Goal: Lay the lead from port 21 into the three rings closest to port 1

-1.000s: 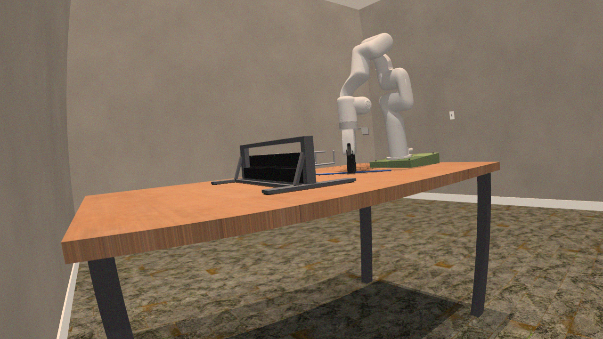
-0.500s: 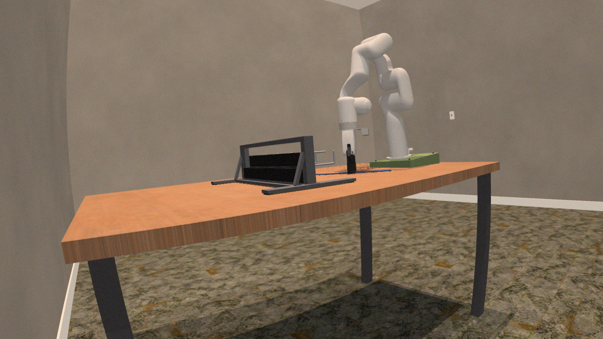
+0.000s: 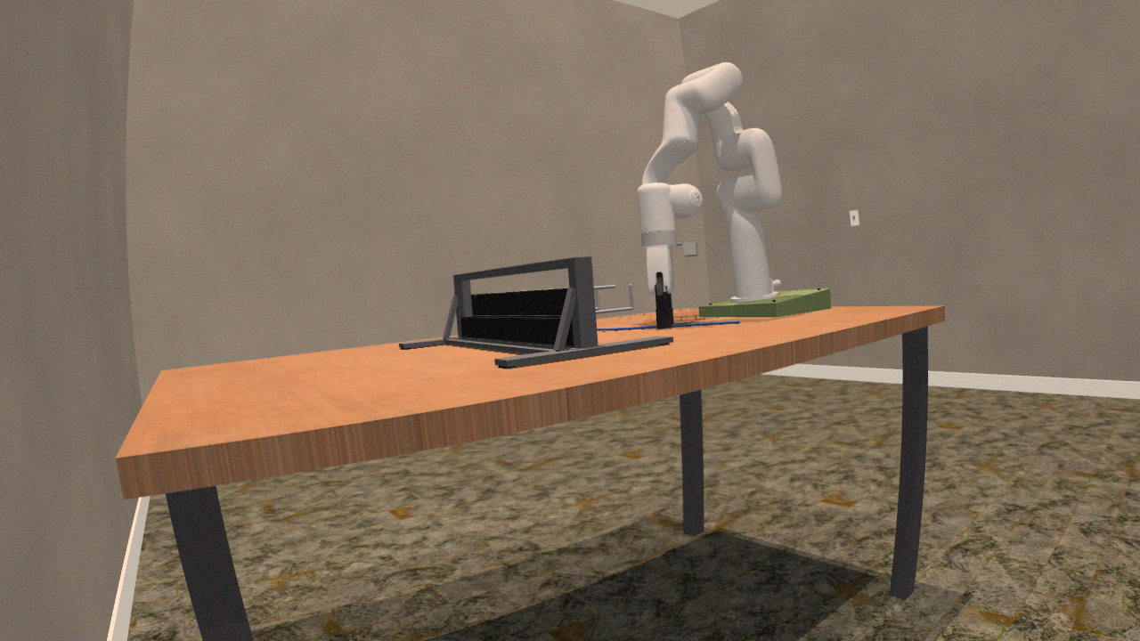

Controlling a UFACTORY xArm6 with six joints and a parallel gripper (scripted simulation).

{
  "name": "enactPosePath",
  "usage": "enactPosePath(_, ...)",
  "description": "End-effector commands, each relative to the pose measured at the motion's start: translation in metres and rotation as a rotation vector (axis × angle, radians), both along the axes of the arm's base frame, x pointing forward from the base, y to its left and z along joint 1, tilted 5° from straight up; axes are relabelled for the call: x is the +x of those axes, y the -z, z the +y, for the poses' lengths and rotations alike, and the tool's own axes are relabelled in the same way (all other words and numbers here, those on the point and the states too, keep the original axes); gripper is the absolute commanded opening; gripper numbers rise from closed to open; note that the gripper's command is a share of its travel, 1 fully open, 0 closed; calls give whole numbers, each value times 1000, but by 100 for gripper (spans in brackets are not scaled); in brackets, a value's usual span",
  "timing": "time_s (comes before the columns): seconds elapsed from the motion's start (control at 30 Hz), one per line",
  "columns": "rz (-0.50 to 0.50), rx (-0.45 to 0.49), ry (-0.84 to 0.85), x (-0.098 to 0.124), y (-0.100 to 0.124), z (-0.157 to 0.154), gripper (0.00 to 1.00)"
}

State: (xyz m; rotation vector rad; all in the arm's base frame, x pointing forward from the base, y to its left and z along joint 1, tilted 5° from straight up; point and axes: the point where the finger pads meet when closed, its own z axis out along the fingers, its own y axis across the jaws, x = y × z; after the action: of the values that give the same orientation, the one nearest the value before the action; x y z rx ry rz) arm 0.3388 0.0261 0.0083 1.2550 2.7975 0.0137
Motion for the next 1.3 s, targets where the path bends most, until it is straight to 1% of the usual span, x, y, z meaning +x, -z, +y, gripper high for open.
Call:
enactPosePath(0.0, -3, 0, 0, 1, -1, 0, 33)
enactPosePath(0.07, -3, 0, 0, 1, -1, 0, 33)
enactPosePath(0.1, -3, 0, 0, 1, -1, 0, 0)
enactPosePath(1.27, -3, 0, 0, 1, -1, 0, 0)
